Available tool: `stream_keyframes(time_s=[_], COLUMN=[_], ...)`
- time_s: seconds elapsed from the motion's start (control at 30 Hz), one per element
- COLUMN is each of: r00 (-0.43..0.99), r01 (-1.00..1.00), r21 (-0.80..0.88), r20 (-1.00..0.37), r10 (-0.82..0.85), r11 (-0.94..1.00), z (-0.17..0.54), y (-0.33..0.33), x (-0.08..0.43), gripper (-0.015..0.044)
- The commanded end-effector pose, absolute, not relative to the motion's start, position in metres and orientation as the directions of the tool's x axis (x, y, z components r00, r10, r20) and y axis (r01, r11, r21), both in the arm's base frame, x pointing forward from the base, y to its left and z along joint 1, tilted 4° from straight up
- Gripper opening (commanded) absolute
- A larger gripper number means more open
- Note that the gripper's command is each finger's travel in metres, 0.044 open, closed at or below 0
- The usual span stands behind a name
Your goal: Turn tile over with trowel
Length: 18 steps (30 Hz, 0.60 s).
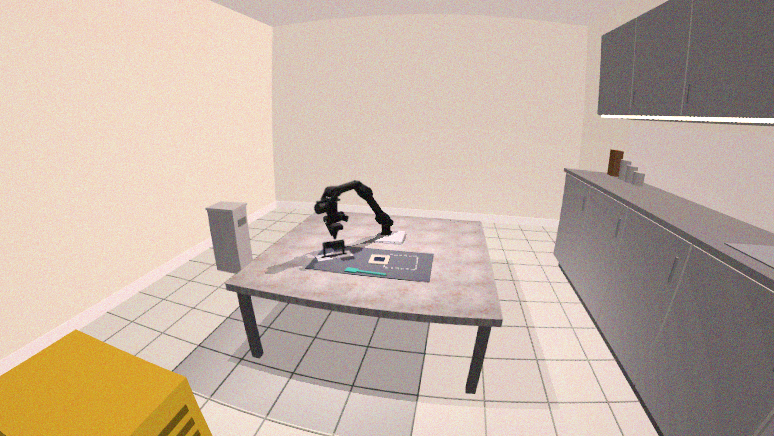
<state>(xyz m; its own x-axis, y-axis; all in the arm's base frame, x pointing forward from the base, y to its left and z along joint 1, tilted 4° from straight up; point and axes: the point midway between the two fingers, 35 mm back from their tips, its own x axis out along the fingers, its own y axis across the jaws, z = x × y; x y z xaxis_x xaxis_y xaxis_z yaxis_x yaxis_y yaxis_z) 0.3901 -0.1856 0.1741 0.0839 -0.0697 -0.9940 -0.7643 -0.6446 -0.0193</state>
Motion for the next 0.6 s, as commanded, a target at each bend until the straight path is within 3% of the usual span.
stream_keyframes(time_s=[0.0, 0.57], r00=[0.083, 0.085], r01=[-0.757, -0.756], r21=[-0.017, -0.018], r20=[-0.994, -0.994], r10=[-0.069, -0.071], r11=[-0.654, -0.655], z=[0.169, 0.142], y=[-0.186, -0.189], x=[0.391, 0.394], gripper=[0.027, 0.027])
